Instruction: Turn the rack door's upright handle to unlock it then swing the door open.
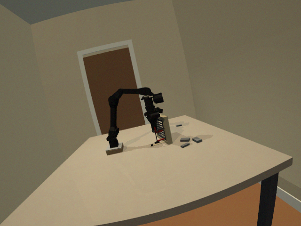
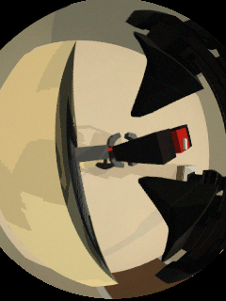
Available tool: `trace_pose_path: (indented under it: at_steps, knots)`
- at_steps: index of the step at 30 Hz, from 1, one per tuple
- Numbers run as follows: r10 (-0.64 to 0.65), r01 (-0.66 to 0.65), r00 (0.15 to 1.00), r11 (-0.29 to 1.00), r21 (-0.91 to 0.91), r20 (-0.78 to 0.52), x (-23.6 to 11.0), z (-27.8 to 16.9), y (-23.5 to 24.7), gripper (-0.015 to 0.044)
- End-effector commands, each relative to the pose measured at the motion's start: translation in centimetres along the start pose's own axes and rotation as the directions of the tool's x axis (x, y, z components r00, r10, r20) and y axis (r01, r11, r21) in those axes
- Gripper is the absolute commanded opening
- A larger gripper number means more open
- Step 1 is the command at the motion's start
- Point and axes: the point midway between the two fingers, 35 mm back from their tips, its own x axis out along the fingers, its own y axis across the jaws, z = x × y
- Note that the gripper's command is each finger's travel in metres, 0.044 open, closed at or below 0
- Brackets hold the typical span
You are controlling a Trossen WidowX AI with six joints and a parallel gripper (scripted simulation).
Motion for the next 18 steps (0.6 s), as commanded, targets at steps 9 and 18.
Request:
trace_pose_path:
  at_steps: [9, 18]
  knots:
    - [0.001, 0.001, 1.0, 0.827, -0.561, 0.002, 0.01, 0.04, 0.0, 0.0291]
    - [0.001, 0.001, 1.0, 0.504, -0.864, 0.002, 0.01, 0.04, 0.02, 0.0291]
